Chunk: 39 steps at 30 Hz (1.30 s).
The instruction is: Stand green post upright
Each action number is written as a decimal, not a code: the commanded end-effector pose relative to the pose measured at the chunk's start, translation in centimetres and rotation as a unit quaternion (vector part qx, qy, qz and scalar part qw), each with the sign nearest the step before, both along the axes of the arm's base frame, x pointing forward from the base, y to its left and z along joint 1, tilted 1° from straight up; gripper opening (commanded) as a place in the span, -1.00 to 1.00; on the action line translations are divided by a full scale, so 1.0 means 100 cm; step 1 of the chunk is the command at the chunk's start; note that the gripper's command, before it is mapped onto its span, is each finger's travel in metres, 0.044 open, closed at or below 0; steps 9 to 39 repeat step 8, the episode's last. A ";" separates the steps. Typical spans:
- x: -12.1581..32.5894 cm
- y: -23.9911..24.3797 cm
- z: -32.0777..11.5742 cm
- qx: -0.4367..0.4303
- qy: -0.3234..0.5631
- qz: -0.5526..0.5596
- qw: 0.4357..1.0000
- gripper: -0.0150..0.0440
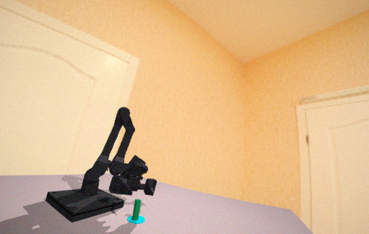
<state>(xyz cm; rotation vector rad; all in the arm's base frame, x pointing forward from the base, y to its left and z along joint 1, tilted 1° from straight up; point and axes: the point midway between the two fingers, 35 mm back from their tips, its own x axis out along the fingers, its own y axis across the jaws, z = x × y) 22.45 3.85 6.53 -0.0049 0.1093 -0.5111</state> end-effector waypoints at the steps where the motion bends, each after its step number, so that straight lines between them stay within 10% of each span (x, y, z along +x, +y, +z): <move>1: 0.001 0.002 0.008 0.003 -0.002 0.005 1.000 0.86; 39: 0.000 0.002 0.023 0.008 -0.007 0.009 1.000 0.86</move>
